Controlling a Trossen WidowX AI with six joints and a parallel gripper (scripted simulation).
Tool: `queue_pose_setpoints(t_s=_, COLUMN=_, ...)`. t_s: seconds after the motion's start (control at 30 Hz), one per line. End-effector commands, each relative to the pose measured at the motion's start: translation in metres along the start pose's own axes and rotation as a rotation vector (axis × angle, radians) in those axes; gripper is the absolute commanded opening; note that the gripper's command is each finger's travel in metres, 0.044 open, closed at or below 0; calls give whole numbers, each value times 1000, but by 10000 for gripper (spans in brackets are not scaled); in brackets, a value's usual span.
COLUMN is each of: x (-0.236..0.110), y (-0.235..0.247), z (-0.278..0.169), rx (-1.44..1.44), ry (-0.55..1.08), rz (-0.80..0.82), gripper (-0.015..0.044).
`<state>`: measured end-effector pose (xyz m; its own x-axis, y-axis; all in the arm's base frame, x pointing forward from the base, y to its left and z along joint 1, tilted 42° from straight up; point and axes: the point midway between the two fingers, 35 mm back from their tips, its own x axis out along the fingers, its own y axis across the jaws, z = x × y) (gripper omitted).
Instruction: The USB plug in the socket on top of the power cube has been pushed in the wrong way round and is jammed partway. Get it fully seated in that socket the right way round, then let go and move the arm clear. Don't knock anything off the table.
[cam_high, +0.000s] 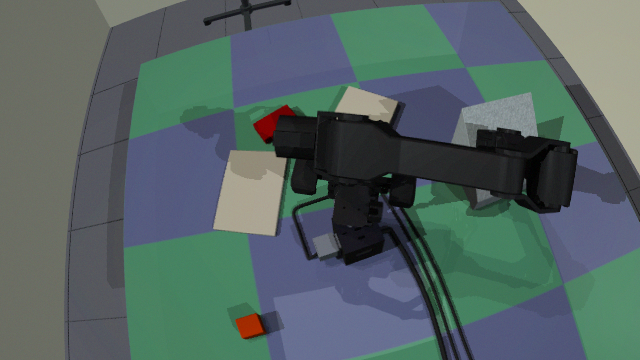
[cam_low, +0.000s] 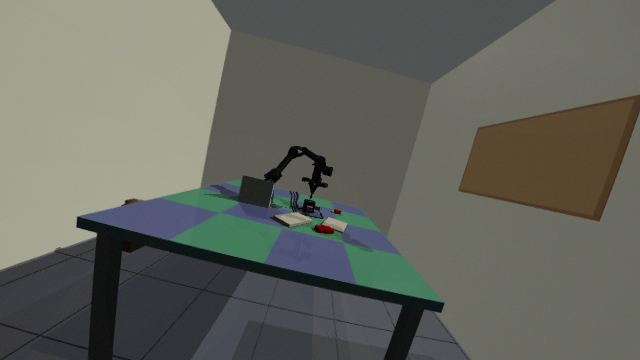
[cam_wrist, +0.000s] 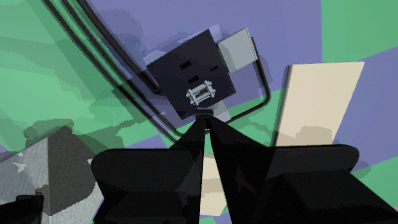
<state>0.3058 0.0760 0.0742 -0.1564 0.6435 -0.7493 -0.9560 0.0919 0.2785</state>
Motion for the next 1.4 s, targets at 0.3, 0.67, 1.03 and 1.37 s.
queue_pose_setpoints(t_s=0.3, x=0, y=0, z=0, rx=-319, ry=0, rz=1, gripper=0)
queue_pose_setpoints(t_s=0.67, x=0, y=0, z=0, rx=-463, ry=0, rz=1, gripper=0)
queue_pose_setpoints(t_s=1.03, x=0, y=0, z=0, rx=-460, ry=-2, rz=1, gripper=0)
queue_pose_setpoints(t_s=1.37, x=1, y=0, z=1, rx=-464, ry=-6, rz=2, gripper=0)
